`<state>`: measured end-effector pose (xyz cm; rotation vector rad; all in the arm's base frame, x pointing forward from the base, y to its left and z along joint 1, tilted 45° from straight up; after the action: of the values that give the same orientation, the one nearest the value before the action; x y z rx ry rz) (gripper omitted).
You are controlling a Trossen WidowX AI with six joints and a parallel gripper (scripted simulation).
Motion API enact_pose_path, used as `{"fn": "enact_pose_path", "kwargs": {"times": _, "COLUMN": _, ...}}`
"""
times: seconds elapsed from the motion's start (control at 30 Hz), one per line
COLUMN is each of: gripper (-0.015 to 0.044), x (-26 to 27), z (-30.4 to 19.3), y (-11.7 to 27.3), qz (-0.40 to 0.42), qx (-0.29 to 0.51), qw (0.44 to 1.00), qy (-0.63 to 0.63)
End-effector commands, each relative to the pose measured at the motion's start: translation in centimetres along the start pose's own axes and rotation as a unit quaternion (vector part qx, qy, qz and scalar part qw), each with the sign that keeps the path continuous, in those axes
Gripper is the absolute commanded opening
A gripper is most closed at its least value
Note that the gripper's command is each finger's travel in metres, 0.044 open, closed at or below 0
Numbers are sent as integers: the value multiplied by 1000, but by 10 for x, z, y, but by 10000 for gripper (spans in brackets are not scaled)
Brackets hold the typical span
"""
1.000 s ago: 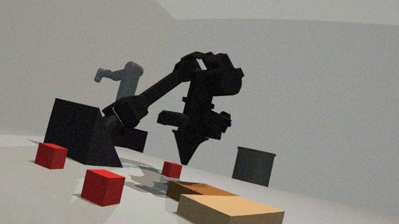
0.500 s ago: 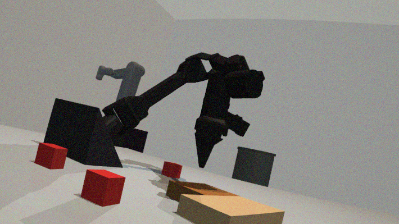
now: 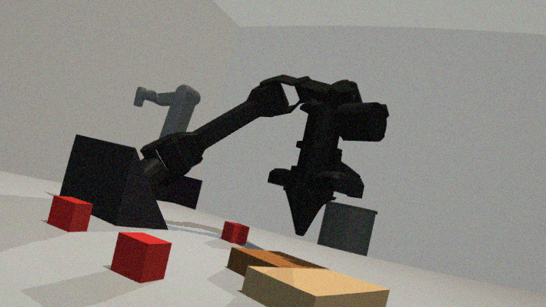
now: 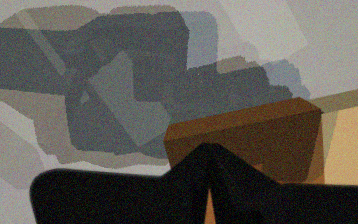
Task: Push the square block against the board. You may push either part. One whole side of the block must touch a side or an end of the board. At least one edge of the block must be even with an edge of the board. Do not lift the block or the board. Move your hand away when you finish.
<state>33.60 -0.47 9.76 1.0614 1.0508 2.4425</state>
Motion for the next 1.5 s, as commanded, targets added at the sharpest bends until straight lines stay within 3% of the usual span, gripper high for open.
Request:
{"fn": "enact_pose_path", "kwargs": {"times": 0.0, "gripper": 0, "x": -5, "z": 8, "y": -2, "qz": 3, "qx": -1, "qw": 998, "qy": 58}}
{"fn": "enact_pose_path", "kwargs": {"times": 0.37, "gripper": 0, "x": -11, "z": 33, "y": -4, "qz": 3, "qx": -3, "qw": 973, "qy": 233}}
{"fn": "enact_pose_path", "kwargs": {"times": 0.5, "gripper": 0, "x": -11, "z": 34, "y": -7, "qz": 3, "qx": -3, "qw": 972, "qy": 235}}
{"fn": "enact_pose_path", "kwargs": {"times": 0.67, "gripper": 0, "x": -10, "z": 34, "y": -59, "qz": 4, "qx": -4, "qw": 972, "qy": 236}}
{"fn": "enact_pose_path", "kwargs": {"times": 1.47, "gripper": 0, "x": -26, "z": 17, "y": -59, "qz": 3, "qx": -3, "qw": 972, "qy": 236}}
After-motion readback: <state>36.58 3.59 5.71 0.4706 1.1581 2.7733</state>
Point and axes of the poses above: the point midway between the two fingers, 35 mm back from their tips, its own y axis back along the fingers, its own x axis across the jaws, z = x × y, the point moved 6 cm from there along y, back along the fingers, and after that the axes turned 15 degrees about -y, right-handed, at the moved point
